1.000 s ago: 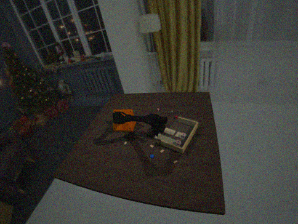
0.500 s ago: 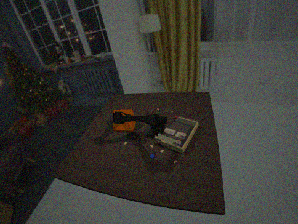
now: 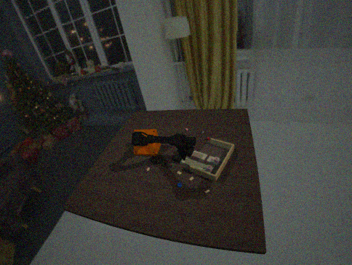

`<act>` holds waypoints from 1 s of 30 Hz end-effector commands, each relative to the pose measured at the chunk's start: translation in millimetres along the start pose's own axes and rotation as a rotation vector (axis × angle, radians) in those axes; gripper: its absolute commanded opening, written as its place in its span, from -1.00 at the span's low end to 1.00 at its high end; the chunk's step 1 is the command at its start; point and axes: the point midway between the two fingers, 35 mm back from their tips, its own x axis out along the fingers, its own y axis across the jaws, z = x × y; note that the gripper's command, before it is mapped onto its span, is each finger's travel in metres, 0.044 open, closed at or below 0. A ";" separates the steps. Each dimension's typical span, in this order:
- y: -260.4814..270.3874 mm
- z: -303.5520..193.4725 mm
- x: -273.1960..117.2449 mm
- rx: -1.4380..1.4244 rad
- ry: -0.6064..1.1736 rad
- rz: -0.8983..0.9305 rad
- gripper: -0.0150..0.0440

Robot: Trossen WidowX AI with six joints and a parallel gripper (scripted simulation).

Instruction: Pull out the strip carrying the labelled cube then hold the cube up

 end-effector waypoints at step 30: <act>-1.5 -56.8 4.3 -0.004 0.021 -0.001 -0.49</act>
